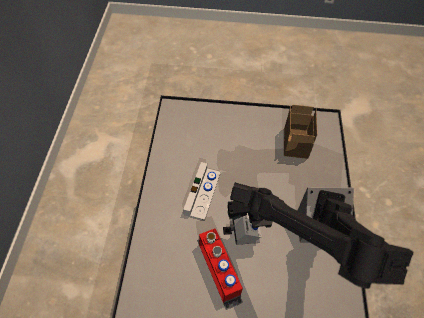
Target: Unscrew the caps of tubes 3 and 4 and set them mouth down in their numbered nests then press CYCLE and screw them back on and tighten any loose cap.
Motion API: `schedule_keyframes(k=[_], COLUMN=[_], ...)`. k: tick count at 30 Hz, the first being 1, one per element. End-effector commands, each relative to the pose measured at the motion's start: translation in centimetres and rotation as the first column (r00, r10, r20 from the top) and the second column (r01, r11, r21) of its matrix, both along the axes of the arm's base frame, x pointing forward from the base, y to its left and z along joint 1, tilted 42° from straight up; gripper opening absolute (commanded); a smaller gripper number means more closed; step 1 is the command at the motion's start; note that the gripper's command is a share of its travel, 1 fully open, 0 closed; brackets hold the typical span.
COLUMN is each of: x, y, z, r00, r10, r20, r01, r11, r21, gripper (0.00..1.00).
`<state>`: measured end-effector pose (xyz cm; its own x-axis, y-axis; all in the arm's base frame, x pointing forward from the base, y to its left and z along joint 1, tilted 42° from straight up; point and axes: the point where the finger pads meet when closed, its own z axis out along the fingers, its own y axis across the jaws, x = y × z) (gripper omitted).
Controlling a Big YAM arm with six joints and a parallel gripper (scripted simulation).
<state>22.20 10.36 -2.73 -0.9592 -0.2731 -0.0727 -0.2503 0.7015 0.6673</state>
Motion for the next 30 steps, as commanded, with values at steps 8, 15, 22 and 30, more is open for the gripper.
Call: schedule_keyframes(k=[8, 15, 22, 30], x=[2.0, 2.3, 2.2, 2.2], y=[-0.4, -0.4, -0.4, -0.4], z=[0.5, 0.7, 0.8, 0.9], r00=[0.999, 0.999, 0.999, 0.999], r10=[-0.026, -0.024, -0.023, -0.021], r20=[0.038, 0.038, 0.029, 0.029], r01=[0.026, 0.024, 0.023, 0.021], r11=[1.0, 1.0, 1.0, 1.0], r21=[0.0, 0.0, 0.001, 0.001], gripper=[0.0, 0.0, 0.0, 0.0])
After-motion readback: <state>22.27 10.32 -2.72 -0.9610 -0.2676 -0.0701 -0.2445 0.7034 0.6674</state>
